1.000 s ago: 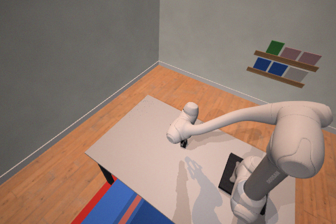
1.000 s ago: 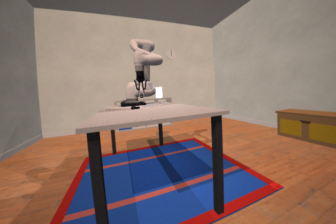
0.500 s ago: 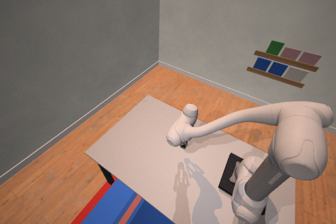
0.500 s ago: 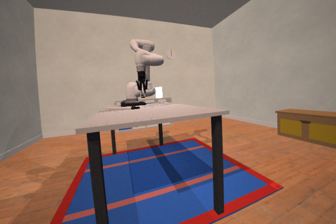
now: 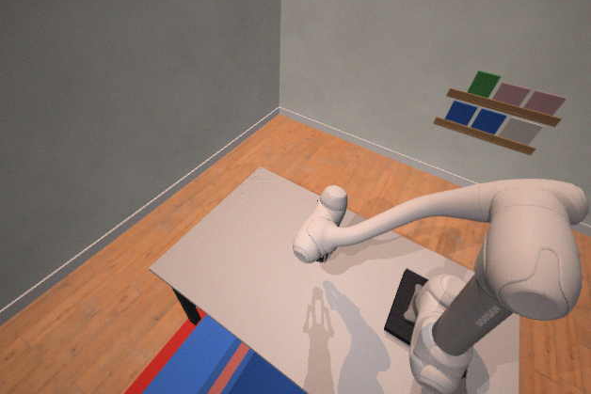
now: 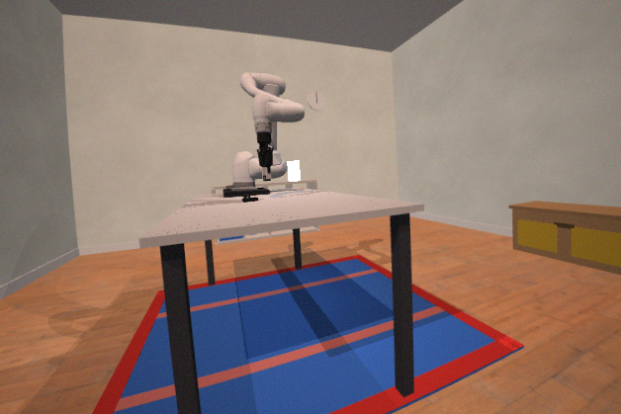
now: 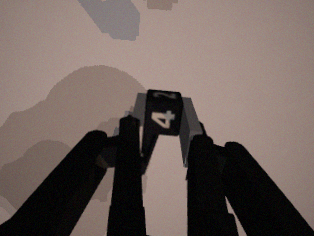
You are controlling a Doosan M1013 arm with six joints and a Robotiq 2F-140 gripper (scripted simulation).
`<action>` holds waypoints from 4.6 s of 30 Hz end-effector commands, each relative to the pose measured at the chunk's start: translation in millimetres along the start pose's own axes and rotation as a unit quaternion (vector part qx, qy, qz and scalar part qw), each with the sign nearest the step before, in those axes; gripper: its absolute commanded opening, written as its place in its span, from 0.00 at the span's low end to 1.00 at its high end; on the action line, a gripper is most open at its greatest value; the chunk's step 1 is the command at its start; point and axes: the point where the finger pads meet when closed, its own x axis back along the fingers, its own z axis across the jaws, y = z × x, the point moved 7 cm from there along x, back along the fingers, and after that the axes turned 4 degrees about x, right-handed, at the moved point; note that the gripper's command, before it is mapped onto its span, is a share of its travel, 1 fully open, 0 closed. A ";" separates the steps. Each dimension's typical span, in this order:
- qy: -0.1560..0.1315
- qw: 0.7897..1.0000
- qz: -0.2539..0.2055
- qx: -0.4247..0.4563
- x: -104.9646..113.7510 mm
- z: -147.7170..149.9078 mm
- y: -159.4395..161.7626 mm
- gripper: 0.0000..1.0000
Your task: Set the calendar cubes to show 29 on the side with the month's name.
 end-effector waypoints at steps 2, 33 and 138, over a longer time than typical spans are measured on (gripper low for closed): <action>-0.002 0.996 -0.004 -0.086 -0.5 1.3 -5.4 0.24; -0.002 0.993 -0.004 -0.118 -15.4 1.6 -7.0 0.24; -0.002 0.993 -0.004 -0.118 -100.6 1.1 -6.2 0.24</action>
